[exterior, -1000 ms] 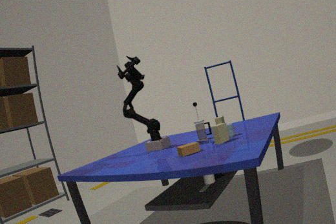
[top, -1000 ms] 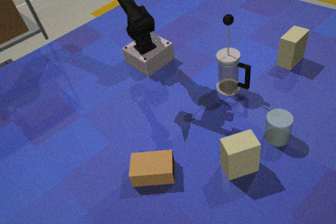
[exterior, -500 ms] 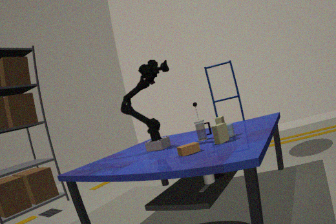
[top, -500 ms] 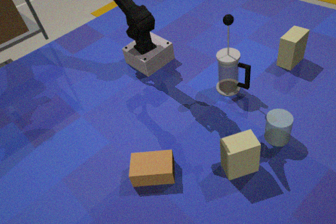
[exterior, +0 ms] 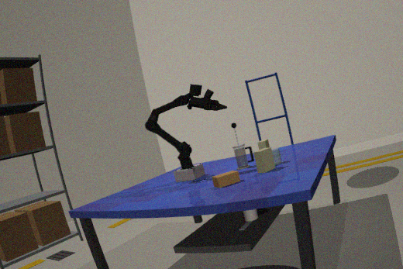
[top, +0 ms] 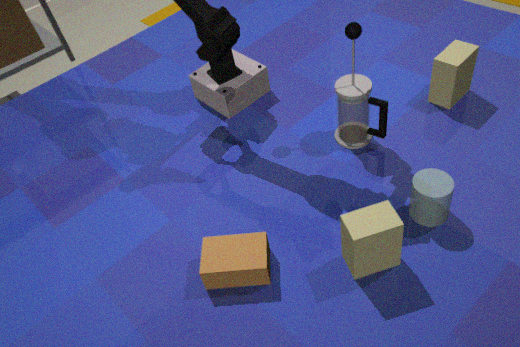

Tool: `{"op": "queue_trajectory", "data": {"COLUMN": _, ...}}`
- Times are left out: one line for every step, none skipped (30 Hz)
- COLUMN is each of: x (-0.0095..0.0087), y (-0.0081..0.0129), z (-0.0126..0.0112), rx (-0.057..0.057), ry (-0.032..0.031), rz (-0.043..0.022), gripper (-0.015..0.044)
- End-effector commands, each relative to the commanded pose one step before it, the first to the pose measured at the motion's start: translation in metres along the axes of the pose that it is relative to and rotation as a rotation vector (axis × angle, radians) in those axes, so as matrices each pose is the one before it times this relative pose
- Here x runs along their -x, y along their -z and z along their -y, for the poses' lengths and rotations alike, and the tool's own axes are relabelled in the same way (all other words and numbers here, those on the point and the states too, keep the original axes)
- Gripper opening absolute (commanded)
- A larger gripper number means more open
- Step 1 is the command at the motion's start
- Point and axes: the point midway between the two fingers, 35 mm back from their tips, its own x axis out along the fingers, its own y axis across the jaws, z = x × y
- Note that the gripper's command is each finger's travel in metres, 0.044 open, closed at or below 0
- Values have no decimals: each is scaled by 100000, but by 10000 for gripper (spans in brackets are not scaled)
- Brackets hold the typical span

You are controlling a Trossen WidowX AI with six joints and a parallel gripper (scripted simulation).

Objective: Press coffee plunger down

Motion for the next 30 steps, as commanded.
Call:
{"op": "queue_trajectory", "data": {"x": -628, "y": 2779, "z": -1710, "rx": -2314, "ry": -7967, "rz": -12196, "gripper": 440}}
{"op": "queue_trajectory", "data": {"x": -176, "y": 269, "z": 0, "rx": -32, "ry": -5, "rz": -14, "gripper": 440}}
{"op": "queue_trajectory", "data": {"x": -230, "y": 352, "z": 10, "rx": -12, "ry": 27, "rz": 4, "gripper": 440}}
{"op": "queue_trajectory", "data": {"x": -295, "y": 463, "z": 16, "rx": -17, "ry": 41, "rz": 6, "gripper": 440}}
{"op": "queue_trajectory", "data": {"x": -378, "y": 607, "z": 23, "rx": -26, "ry": 60, "rz": 7, "gripper": 440}}
{"op": "queue_trajectory", "data": {"x": -384, "y": 634, "z": 27, "rx": -32, "ry": 71, "rz": 7, "gripper": 440}}
{"op": "queue_trajectory", "data": {"x": -406, "y": 697, "z": 34, "rx": -43, "ry": 92, "rz": 6, "gripper": 440}}
{"op": "queue_trajectory", "data": {"x": -434, "y": 784, "z": 47, "rx": -64, "ry": 130, "rz": 5, "gripper": 440}}
{"op": "queue_trajectory", "data": {"x": -371, "y": 705, "z": 59, "rx": -83, "ry": 163, "rz": 3, "gripper": 440}}
{"op": "queue_trajectory", "data": {"x": -220, "y": 438, "z": 62, "rx": -92, "ry": 175, "rz": 1, "gripper": 440}}
{"op": "queue_trajectory", "data": {"x": -57, "y": 120, "z": 54, "rx": -86, "ry": 159, "rz": 0, "gripper": 440}}
{"op": "queue_trajectory", "data": {"x": 25, "y": -47, "z": 30, "rx": -49, "ry": 89, "rz": 0, "gripper": 440}}
{"op": "queue_trajectory", "data": {"x": 28, "y": -51, "z": 23, "rx": -36, "ry": 66, "rz": 0, "gripper": 440}}
{"op": "queue_trajectory", "data": {"x": -26, "y": -3, "z": 0, "rx": 0, "ry": 0, "rz": 2, "gripper": 440}}
{"op": "queue_trajectory", "data": {"x": -52, "y": -6, "z": 0, "rx": 0, "ry": 1, "rz": 4, "gripper": 440}}
{"op": "queue_trajectory", "data": {"x": -79, "y": -8, "z": 0, "rx": -1, "ry": 1, "rz": 6, "gripper": 440}}
{"op": "queue_trajectory", "data": {"x": -102, "y": -9, "z": 0, "rx": -1, "ry": 2, "rz": 7, "gripper": 440}}
{"op": "queue_trajectory", "data": {"x": -126, "y": -10, "z": -1, "rx": -1, "ry": 2, "rz": 9, "gripper": 440}}
{"op": "queue_trajectory", "data": {"x": -149, "y": -10, "z": -1, "rx": -1, "ry": 3, "rz": 11, "gripper": 440}}
{"op": "queue_trajectory", "data": {"x": -161, "y": -9, "z": 0, "rx": -1, "ry": 3, "rz": 11, "gripper": 440}}
{"op": "queue_trajectory", "data": {"x": -164, "y": -8, "z": 0, "rx": -1, "ry": 3, "rz": 12, "gripper": 440}}
{"op": "queue_trajectory", "data": {"x": -164, "y": -6, "z": 0, "rx": -1, "ry": 3, "rz": 12, "gripper": 440}}
{"op": "queue_trajectory", "data": {"x": -165, "y": -5, "z": 0, "rx": -2, "ry": 4, "rz": 12, "gripper": 440}}
{"op": "queue_trajectory", "data": {"x": -165, "y": -4, "z": 0, "rx": -2, "ry": 4, "rz": 11, "gripper": 440}}
{"op": "queue_trajectory", "data": {"x": -164, "y": -3, "z": 1, "rx": -3, "ry": 7, "rz": 11, "gripper": 440}}
{"op": "queue_trajectory", "data": {"x": -164, "y": -2, "z": 2, "rx": -3, "ry": 7, "rz": 11, "gripper": 440}}
{"op": "queue_trajectory", "data": {"x": -163, "y": -1, "z": 2, "rx": -4, "ry": 7, "rz": 11, "gripper": 440}}
{"op": "queue_trajectory", "data": {"x": -163, "y": 0, "z": 2, "rx": -4, "ry": 7, "rz": 11, "gripper": 440}}
{"op": "queue_trajectory", "data": {"x": -163, "y": 1, "z": 2, "rx": -4, "ry": 7, "rz": 11, "gripper": 440}}
{"op": "queue_trajectory", "data": {"x": -163, "y": 3, "z": 2, "rx": -4, "ry": 7, "rz": 11, "gripper": 440}}
